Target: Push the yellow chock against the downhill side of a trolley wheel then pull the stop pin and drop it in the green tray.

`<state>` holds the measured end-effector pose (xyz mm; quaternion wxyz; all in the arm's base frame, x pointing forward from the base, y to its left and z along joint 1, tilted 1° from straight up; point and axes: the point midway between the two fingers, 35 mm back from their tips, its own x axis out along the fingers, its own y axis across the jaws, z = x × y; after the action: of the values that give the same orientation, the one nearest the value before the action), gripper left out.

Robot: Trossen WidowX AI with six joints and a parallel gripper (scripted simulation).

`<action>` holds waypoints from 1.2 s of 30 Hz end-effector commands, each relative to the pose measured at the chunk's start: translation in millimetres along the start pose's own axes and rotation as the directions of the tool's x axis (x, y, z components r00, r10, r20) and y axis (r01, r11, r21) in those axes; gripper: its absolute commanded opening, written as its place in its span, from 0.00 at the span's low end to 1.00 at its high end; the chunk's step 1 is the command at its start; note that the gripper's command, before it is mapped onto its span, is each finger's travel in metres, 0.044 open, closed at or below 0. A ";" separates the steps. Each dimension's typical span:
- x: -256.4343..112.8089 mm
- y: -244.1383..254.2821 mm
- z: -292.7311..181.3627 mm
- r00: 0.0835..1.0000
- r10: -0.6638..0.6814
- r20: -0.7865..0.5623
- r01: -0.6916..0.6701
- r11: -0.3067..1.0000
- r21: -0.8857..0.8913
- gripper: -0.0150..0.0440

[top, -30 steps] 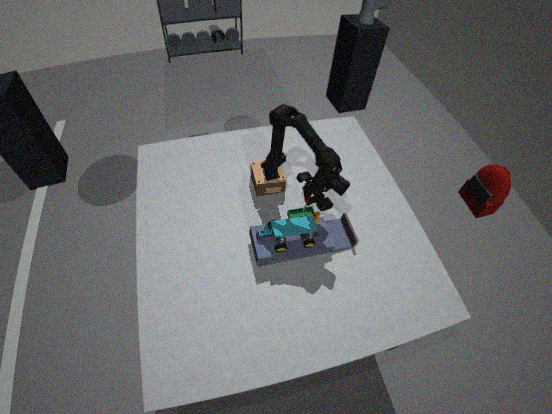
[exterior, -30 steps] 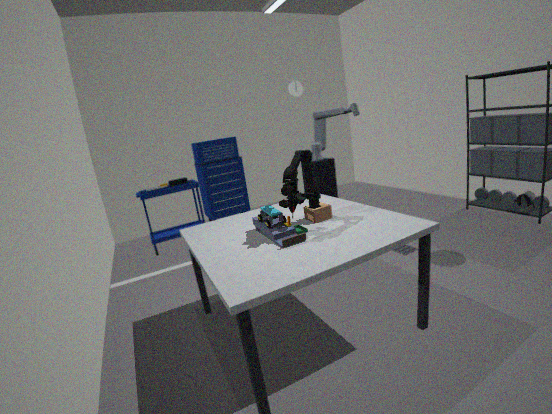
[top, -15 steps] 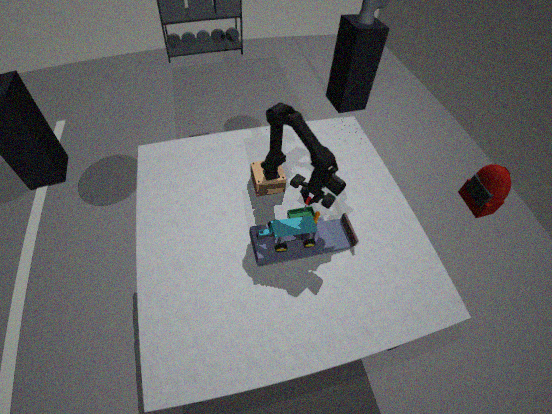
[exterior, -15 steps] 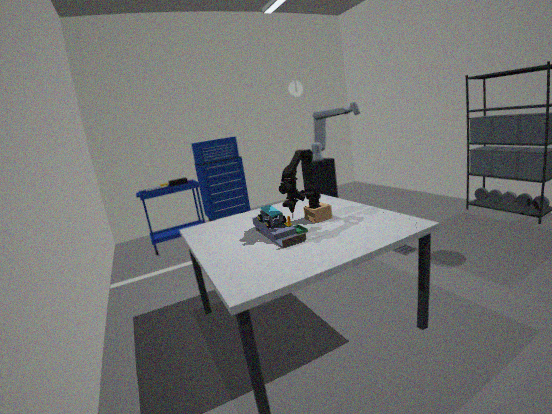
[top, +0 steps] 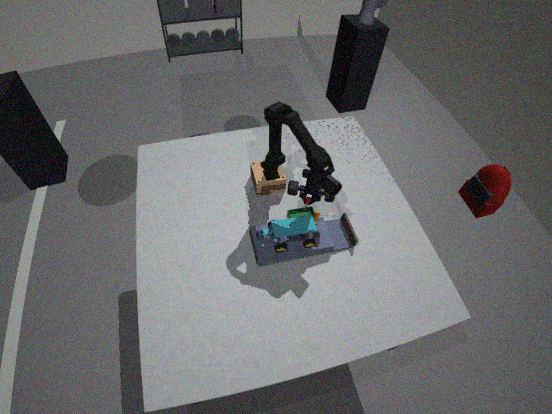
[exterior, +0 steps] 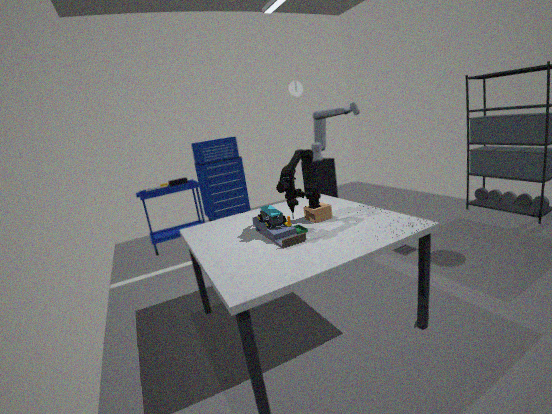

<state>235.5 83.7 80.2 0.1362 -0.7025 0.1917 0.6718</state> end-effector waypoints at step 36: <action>26.2 11.0 21.4 1.000 -0.003 0.006 0.005 0.937 -0.350 0.25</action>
<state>212.6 82.2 60.0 0.0276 -0.7159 0.0503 0.6958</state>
